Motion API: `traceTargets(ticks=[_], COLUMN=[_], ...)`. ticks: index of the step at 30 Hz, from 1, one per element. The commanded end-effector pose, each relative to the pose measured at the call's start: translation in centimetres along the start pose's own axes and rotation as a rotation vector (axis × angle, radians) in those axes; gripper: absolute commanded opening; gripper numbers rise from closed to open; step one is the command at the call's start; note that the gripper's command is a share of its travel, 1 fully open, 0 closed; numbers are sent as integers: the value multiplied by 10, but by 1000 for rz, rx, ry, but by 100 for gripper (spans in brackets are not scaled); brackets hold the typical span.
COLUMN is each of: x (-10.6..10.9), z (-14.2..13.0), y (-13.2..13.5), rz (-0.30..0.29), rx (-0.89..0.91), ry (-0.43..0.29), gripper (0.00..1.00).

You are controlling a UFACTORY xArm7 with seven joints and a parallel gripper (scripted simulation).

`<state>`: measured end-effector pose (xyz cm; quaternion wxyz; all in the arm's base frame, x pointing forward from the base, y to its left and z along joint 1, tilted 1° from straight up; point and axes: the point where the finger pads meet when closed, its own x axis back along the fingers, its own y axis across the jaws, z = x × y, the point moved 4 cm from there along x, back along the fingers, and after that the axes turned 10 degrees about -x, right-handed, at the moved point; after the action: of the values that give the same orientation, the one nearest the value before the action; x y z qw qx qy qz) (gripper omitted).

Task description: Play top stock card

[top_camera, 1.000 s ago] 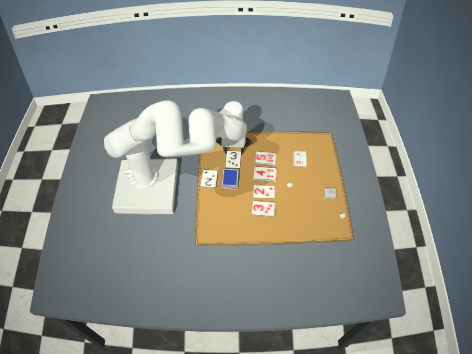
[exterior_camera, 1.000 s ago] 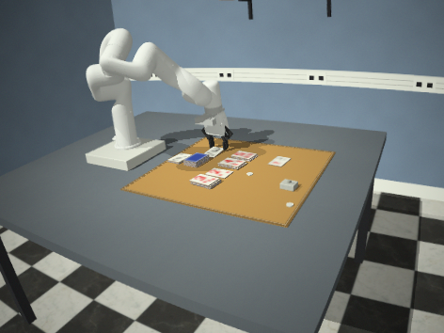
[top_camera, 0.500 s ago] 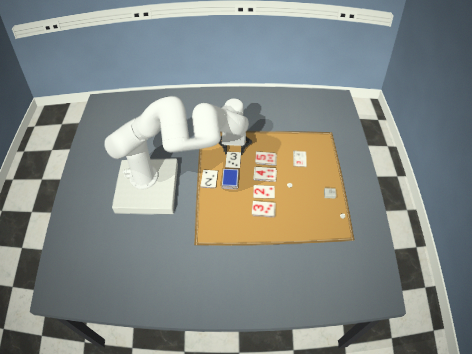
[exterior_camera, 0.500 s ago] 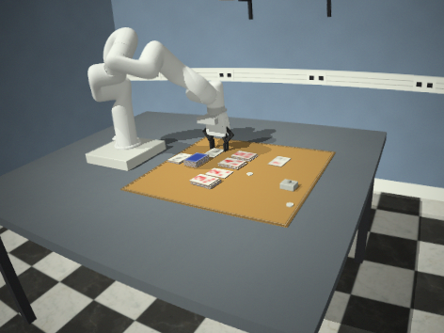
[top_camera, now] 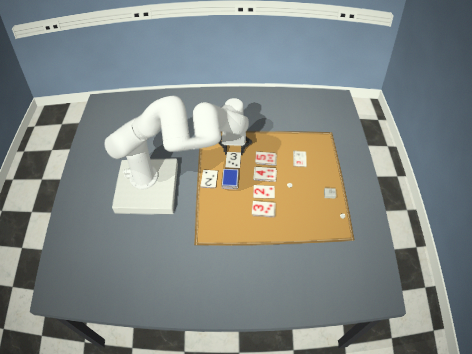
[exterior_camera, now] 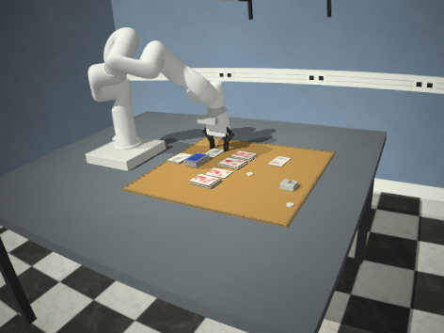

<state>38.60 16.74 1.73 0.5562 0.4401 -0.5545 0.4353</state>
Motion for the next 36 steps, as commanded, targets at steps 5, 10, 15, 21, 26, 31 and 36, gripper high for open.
traceTargets(ticks=[5,10,15,21,26,31,36], x=[1,1,1,1,1,1,1], z=[-1,-1,-1,-1,-1,-1,-1], y=[-1,-1,-1,-1,-1,-1,-1], rz=[3,3,3,3,3,3,3], rx=[1,1,1,1,1,1,1], ry=[-2,-2,-2,-2,-2,-2,-2], gripper=[74,87,87,87,87,87,87])
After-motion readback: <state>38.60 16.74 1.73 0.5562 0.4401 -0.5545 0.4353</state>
